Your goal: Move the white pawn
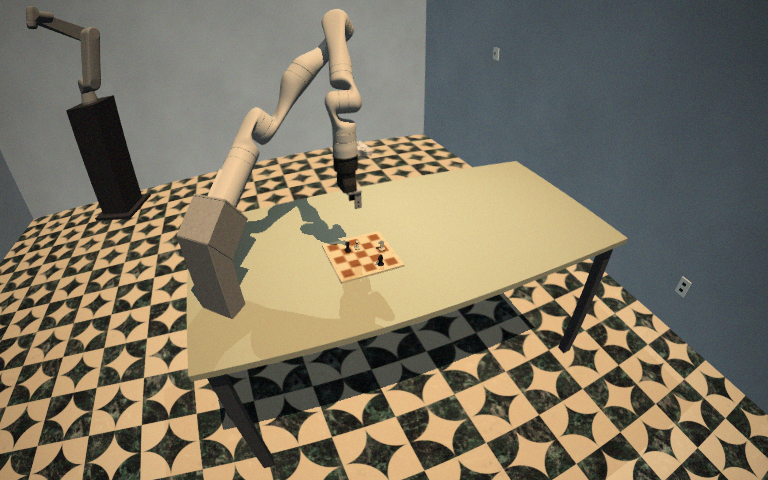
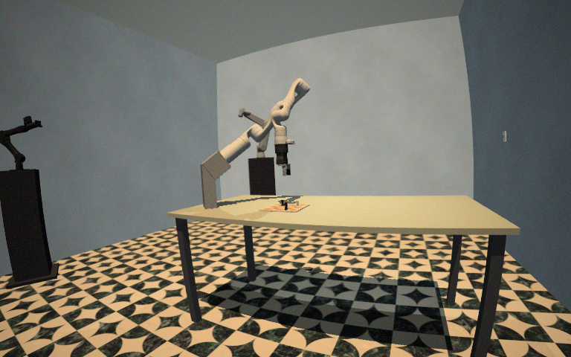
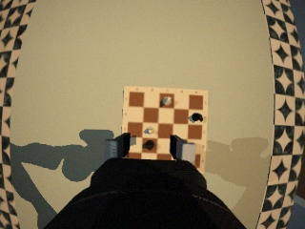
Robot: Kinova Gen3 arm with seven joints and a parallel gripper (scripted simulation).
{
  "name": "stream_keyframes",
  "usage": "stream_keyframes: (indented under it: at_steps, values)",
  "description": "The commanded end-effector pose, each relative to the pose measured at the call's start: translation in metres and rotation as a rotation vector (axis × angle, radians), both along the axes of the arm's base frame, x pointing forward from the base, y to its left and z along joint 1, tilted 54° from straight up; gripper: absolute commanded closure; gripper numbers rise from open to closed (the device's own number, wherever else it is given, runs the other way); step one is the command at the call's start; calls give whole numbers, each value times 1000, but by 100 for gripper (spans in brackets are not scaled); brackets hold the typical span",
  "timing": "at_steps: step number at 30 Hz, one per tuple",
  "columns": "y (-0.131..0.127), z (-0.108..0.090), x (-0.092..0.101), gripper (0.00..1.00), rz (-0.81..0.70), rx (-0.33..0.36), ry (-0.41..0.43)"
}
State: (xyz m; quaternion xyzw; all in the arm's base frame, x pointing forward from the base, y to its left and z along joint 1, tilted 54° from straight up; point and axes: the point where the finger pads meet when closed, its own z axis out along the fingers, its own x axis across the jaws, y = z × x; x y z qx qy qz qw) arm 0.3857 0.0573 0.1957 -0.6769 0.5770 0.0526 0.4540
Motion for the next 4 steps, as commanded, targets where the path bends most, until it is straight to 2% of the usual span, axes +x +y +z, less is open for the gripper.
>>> stream_keyframes:
  at_steps: [1, 4]
  values:
    - [-1, 0, 0, 0, -1, 0, 0]
    - [-1, 0, 0, 0, -1, 0, 0]
